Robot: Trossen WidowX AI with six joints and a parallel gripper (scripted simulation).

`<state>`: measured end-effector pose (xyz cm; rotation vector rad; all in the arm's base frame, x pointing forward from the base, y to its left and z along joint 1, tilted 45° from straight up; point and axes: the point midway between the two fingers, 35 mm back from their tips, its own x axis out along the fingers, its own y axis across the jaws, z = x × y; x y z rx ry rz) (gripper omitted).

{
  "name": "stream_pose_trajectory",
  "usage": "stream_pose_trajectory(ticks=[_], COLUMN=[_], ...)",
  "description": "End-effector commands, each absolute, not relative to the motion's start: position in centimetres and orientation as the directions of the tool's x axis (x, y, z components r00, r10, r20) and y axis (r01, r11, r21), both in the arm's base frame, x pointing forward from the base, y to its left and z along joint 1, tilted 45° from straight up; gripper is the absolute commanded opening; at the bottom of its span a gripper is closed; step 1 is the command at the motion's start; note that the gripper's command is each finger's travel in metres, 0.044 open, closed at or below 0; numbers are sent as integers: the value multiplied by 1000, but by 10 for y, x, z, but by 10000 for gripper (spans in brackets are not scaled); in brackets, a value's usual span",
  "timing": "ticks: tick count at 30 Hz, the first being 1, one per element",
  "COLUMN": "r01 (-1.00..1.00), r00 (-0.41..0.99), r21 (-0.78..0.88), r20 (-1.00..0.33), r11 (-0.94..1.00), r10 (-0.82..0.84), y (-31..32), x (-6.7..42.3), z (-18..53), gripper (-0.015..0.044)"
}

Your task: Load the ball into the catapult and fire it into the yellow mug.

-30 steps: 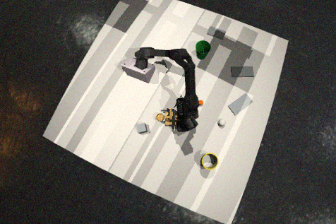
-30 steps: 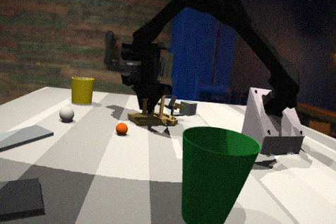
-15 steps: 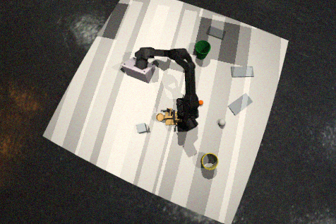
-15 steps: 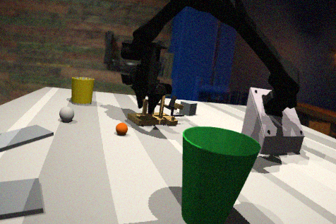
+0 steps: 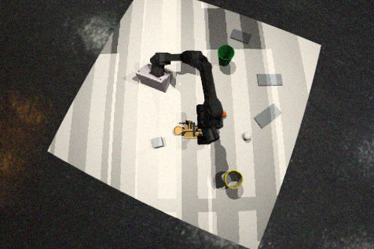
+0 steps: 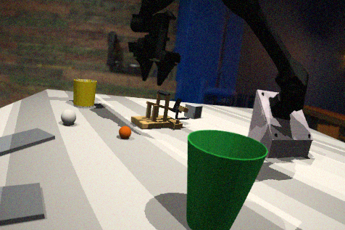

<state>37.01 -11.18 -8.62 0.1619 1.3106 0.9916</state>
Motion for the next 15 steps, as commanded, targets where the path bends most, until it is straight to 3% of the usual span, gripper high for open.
stream_pose_trajectory(ticks=[1,15], r01=[-509,-509], r00=[-82,-81], r21=[623,623], r20=[-722,-721], r11=[594,593], r10=[687,688], y=[-108,-73], x=[367,363], z=[-85,-120], gripper=[440,440])
